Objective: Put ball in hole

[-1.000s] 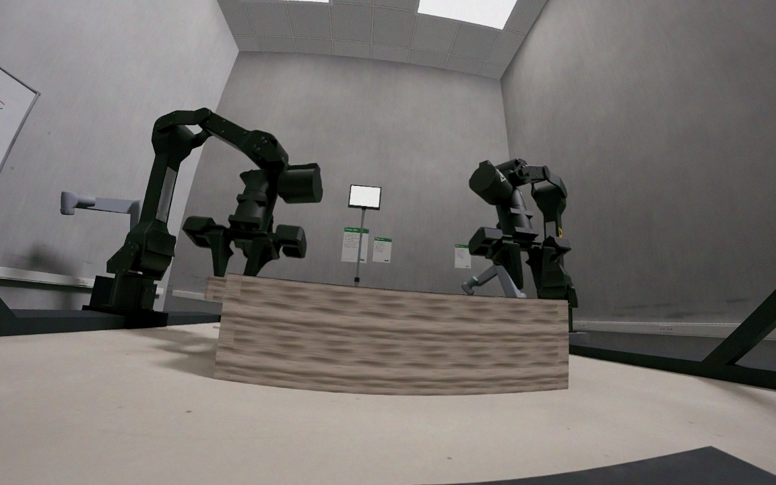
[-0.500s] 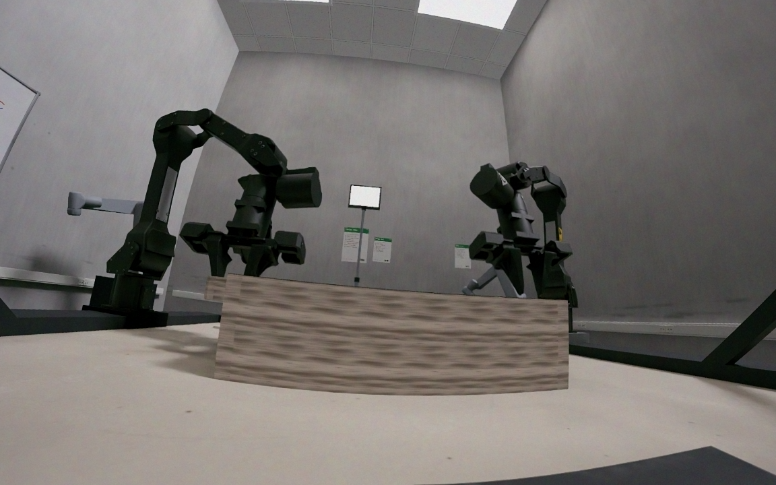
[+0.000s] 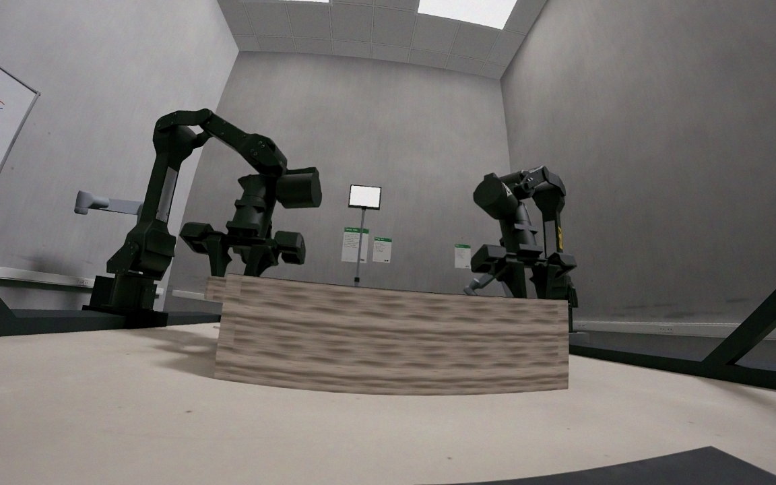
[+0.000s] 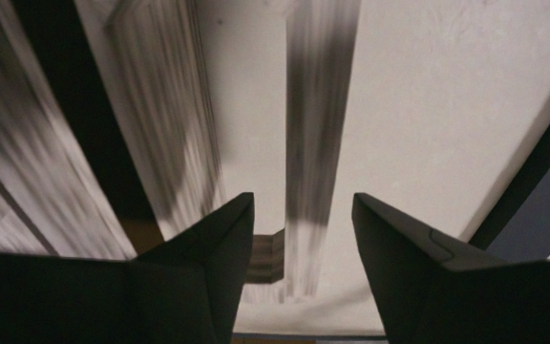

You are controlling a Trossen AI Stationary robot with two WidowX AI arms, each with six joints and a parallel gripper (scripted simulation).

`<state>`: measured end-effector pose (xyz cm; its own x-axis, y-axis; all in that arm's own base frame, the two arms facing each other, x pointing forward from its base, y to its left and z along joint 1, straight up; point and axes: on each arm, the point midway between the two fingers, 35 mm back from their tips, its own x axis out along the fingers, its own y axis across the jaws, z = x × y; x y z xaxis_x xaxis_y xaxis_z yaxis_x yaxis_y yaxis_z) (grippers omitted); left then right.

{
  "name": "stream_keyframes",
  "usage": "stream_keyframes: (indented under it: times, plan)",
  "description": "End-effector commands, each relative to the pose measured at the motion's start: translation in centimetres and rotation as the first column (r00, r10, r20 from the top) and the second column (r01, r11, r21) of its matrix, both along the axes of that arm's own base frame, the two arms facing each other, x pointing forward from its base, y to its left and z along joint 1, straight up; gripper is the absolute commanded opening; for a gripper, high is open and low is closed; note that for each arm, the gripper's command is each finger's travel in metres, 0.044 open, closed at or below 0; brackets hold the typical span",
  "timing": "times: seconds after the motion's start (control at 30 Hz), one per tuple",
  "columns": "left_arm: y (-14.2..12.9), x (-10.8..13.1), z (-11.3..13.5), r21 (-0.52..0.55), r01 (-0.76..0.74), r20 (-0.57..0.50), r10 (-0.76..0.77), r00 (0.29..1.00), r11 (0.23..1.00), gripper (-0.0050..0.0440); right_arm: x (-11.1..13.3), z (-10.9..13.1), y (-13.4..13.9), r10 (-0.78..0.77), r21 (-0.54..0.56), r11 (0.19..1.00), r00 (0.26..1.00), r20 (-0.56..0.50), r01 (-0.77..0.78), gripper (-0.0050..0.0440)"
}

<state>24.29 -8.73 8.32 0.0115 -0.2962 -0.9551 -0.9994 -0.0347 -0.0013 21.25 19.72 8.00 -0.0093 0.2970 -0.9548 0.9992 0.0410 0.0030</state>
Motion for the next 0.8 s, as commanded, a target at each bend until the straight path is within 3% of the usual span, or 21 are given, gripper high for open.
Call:
stream_keyframes:
  times: [0.0, 0.77]
  plan:
    - [-0.01, 0.09, 0.44, -0.001, -0.002, 0.020, 0.002, 1.000, 1.000, 0.0175, -0.08, -0.70, 0.24, -0.001, -0.001, 1.000, 1.000, 0.001, 0.001, 0.0175]
    - [-0.08, 0.50, 0.88, -0.003, 0.003, 0.030, -0.003, 1.000, 1.000, 0.0175, -0.19, -1.33, 0.36, -0.001, -0.003, 1.000, 1.000, -0.002, 0.001, 0.0175]
